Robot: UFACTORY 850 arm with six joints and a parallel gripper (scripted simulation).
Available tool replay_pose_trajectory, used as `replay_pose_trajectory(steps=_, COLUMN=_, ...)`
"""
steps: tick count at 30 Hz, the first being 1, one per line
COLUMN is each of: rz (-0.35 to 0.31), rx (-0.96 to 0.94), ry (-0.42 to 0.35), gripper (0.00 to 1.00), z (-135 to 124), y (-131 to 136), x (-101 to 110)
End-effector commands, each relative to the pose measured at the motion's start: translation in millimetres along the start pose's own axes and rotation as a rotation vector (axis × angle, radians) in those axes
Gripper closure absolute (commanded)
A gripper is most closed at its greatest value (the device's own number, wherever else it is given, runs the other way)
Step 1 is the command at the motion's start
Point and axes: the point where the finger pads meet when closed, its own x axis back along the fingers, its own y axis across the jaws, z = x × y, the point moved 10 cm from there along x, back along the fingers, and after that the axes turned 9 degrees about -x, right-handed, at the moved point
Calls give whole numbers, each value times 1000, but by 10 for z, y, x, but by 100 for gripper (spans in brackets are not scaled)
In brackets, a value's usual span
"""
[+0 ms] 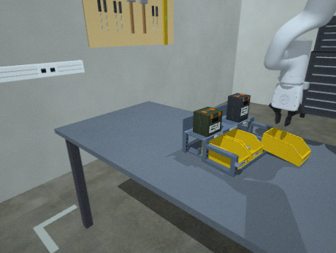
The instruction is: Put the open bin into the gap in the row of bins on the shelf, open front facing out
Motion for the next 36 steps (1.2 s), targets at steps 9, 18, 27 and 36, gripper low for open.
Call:
replay_pose_trajectory(steps=9, rz=0, rx=0, ry=1, gripper=66, z=77, y=475, x=-109)
replay_pose_trajectory(steps=18, rz=0, rx=0, ry=1, gripper=66, z=77, y=475, x=-109)
replay_pose_trajectory(steps=27, rz=0, rx=0, ry=1, gripper=66, z=160, y=999, x=-234)
replay_pose_trajectory(steps=36, rz=0, rx=0, ry=1, gripper=66, z=160, y=999, x=-234)
